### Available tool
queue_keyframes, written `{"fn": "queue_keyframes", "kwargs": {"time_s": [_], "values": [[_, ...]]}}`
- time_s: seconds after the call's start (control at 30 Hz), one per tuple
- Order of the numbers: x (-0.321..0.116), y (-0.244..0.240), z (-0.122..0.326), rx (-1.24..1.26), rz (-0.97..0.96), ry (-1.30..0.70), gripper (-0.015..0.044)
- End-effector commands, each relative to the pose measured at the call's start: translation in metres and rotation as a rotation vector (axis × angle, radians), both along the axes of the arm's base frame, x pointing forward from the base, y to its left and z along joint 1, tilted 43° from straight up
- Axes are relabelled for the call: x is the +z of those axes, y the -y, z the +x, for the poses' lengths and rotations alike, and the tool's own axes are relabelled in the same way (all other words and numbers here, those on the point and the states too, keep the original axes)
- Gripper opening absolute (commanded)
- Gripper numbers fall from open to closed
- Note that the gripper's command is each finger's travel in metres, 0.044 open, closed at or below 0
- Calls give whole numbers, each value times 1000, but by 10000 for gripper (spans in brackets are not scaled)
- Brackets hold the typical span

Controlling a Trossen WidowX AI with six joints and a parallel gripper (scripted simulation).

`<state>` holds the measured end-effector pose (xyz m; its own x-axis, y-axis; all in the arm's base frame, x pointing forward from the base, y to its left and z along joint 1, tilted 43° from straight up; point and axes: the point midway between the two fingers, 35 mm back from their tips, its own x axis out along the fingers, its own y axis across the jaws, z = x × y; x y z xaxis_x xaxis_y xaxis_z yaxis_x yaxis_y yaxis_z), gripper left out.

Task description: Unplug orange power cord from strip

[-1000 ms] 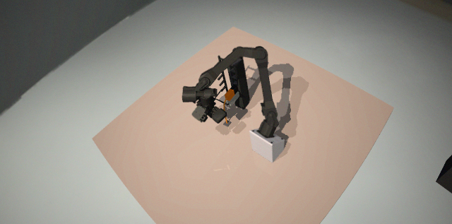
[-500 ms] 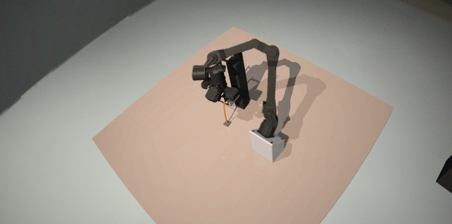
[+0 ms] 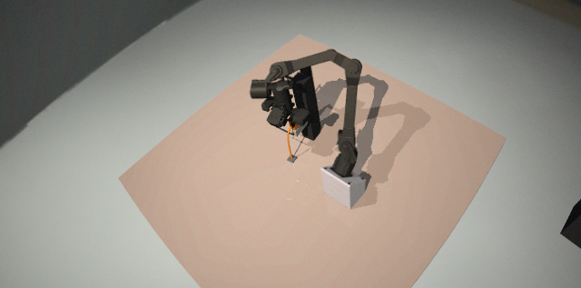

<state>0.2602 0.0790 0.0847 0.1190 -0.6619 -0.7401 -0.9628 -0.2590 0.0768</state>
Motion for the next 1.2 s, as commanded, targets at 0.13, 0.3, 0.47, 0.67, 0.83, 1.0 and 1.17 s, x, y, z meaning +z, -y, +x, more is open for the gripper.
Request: {"fn": "queue_keyframes", "kwargs": {"time_s": [0.13,0.3,0.47,0.67,0.83,1.0,1.17], "values": [[11,9,3,4,-3,6,160],[16,15,5,4,-4,6,160],[16,16,5,4,-4,6,160],[11,21,6,4,-4,6,160],[8,24,6,4,-5,6,160],[9,22,7,-1,2,7,48],[9,22,7,-1,2,7,15]]}}
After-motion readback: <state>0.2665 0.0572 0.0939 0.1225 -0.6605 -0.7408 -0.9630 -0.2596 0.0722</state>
